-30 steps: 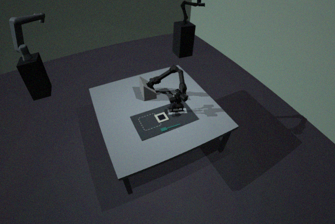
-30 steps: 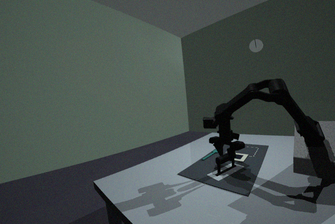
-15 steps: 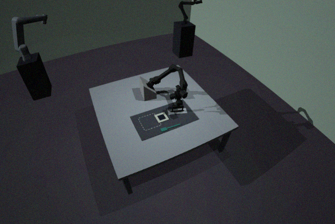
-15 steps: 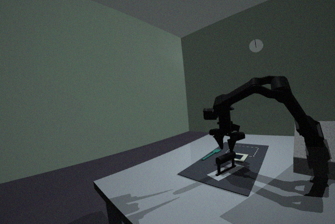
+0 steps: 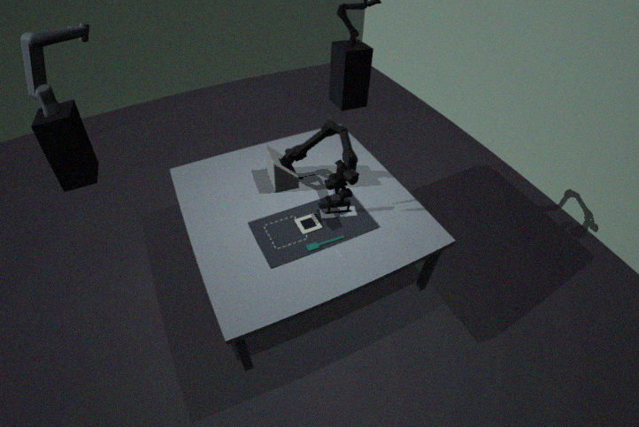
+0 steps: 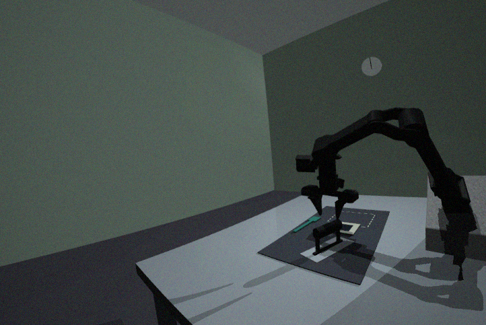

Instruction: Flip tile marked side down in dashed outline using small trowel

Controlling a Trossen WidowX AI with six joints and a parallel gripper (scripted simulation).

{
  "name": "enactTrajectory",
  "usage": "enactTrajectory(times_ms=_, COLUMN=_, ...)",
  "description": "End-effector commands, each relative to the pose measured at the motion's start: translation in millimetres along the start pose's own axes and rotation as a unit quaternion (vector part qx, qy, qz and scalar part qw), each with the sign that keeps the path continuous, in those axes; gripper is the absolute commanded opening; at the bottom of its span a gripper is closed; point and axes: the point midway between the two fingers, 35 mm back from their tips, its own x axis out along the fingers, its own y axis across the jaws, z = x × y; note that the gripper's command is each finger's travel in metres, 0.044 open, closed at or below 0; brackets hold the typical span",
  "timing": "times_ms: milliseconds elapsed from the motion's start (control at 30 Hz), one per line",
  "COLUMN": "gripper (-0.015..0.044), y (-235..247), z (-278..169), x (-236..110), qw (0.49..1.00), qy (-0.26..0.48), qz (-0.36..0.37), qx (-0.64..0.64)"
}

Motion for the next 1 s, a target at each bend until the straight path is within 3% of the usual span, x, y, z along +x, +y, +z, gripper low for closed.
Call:
enactTrajectory(times_ms=0, gripper=0.03, y=-1.9, z=1.2, x=3.0, qw=0.997, qy=-0.016, qz=0.013, qx=-0.075)
enactTrajectory(times_ms=467, gripper=0.03, y=-6.3, z=3.0, x=11.6, qw=0.951, qy=-0.066, qz=0.046, qx=-0.3)
enactTrajectory(times_ms=967, gripper=0.03, y=-10.2, z=3.3, x=17.7, qw=0.842, qy=-0.13, qz=0.07, qx=-0.519)
